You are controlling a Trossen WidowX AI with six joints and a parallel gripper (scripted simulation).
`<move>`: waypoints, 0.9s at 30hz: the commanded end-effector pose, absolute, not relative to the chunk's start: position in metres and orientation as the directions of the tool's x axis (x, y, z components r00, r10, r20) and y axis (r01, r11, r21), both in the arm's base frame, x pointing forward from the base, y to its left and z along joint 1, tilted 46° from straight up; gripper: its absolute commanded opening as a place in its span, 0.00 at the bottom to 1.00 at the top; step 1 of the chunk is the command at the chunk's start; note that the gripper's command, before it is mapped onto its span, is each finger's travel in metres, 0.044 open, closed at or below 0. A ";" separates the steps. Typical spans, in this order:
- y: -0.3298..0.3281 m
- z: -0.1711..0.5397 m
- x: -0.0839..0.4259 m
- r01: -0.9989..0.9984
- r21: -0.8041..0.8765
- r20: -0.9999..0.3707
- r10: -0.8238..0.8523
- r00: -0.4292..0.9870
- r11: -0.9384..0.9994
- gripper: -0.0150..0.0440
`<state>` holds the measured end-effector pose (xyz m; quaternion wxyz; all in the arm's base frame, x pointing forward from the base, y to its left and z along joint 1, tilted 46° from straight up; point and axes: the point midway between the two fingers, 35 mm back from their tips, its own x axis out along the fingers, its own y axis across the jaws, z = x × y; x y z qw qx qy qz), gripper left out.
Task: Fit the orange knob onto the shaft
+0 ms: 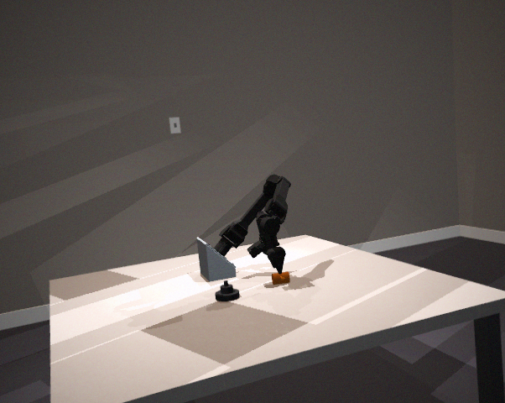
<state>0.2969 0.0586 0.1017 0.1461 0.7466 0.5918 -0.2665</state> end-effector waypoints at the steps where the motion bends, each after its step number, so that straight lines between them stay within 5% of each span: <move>1: 0.064 0.097 0.297 0.961 -0.104 -0.567 0.809 0.156 -0.258 1.00; 23: 0.087 0.075 0.300 0.961 -0.104 -0.564 0.811 0.156 -0.257 1.00; 27: 0.087 0.075 0.300 0.961 -0.104 -0.564 0.811 0.156 -0.257 0.82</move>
